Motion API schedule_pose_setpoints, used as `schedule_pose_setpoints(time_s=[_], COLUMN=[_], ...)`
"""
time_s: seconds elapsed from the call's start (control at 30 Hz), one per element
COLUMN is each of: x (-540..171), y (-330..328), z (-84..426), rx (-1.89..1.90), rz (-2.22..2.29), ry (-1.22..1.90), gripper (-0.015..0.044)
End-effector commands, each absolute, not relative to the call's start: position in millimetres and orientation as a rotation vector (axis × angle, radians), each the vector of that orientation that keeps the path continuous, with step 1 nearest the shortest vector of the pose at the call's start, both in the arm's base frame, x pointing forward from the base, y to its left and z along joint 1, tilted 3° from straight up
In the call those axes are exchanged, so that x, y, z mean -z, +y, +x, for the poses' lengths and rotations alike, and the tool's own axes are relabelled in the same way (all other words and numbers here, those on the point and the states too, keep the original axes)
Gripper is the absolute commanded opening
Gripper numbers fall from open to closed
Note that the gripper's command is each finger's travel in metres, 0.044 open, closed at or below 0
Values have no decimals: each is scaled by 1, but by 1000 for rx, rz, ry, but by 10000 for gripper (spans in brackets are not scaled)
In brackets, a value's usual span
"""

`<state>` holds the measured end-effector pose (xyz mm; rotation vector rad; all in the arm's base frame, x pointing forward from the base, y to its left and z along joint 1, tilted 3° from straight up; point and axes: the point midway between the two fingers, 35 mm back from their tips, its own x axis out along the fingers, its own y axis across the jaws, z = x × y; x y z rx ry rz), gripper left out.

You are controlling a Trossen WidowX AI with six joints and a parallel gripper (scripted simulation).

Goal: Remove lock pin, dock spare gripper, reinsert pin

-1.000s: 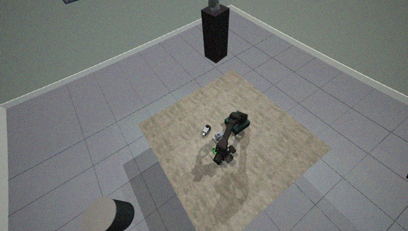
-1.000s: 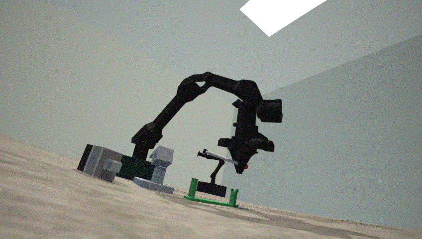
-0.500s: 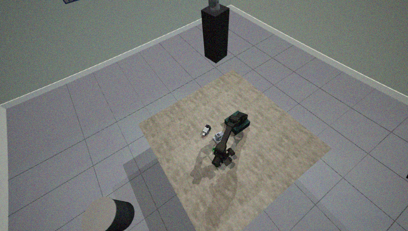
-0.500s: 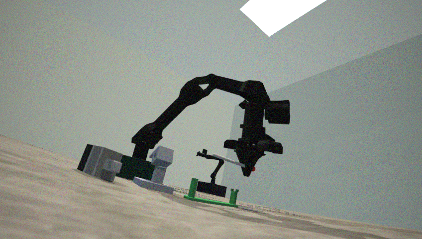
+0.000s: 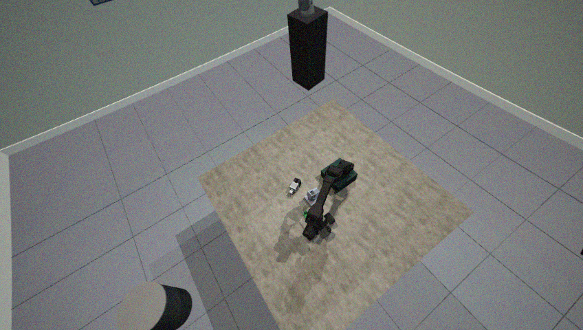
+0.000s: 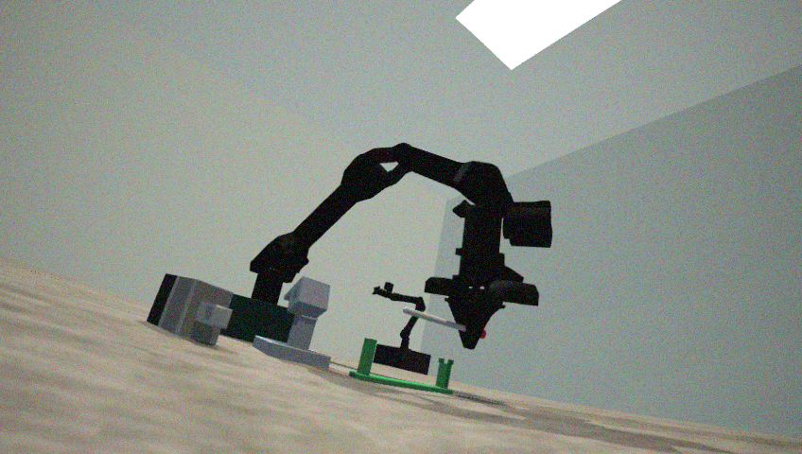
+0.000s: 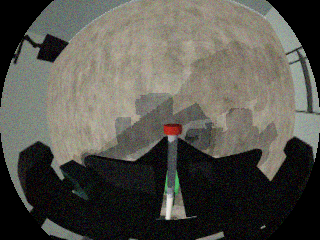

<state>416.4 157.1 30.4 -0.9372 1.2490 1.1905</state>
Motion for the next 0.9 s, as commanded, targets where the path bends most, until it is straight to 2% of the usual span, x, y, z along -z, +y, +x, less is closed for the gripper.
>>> schedule_pose_setpoints(time_s=[0.0,0.87], x=[-23,14], y=[156,155], z=[415,417], rx=[-1191,-1185], rz=[-936,-943], ry=[1251,1233], gripper=[0,0])
